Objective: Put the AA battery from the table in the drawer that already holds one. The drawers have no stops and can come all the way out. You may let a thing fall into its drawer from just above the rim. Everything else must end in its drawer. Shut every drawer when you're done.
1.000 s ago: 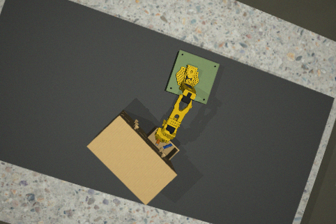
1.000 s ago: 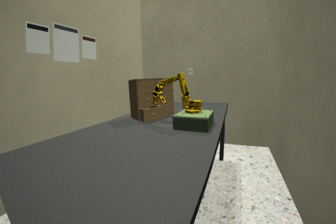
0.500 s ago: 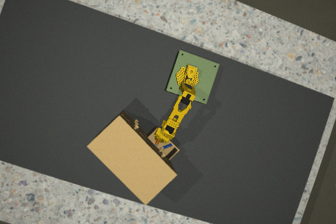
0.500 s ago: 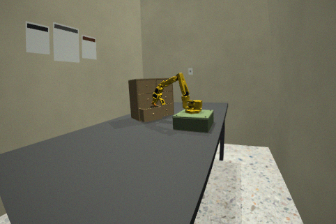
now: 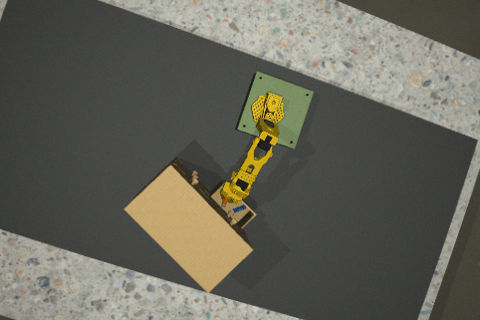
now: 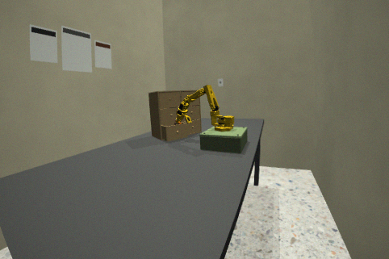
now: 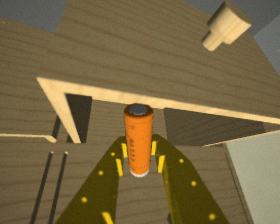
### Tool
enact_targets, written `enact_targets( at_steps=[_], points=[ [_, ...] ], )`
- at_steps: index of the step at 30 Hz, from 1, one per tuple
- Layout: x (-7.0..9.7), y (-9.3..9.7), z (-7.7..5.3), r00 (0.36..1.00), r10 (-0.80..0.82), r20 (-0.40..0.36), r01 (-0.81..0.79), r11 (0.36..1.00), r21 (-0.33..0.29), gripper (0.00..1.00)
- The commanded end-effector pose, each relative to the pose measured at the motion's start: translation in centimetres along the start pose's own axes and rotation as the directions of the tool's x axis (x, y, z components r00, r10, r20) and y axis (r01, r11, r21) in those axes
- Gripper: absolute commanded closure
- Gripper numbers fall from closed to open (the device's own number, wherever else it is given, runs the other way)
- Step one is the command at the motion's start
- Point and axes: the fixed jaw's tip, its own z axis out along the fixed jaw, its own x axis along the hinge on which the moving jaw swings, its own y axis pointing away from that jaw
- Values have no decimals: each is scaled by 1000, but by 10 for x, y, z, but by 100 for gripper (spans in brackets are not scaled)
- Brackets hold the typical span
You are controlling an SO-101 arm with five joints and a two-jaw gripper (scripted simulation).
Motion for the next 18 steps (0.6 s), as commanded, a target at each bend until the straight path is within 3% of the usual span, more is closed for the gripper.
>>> enact_targets(
  at_steps=[1, 18],
  points=[
    [-4, 0, 4, 1000, -2, 12, 2, 1000, 1, 100],
    [-7, 0, 8, 1000, -2, 12, 2, 1000, 1, 100]
  ],
)
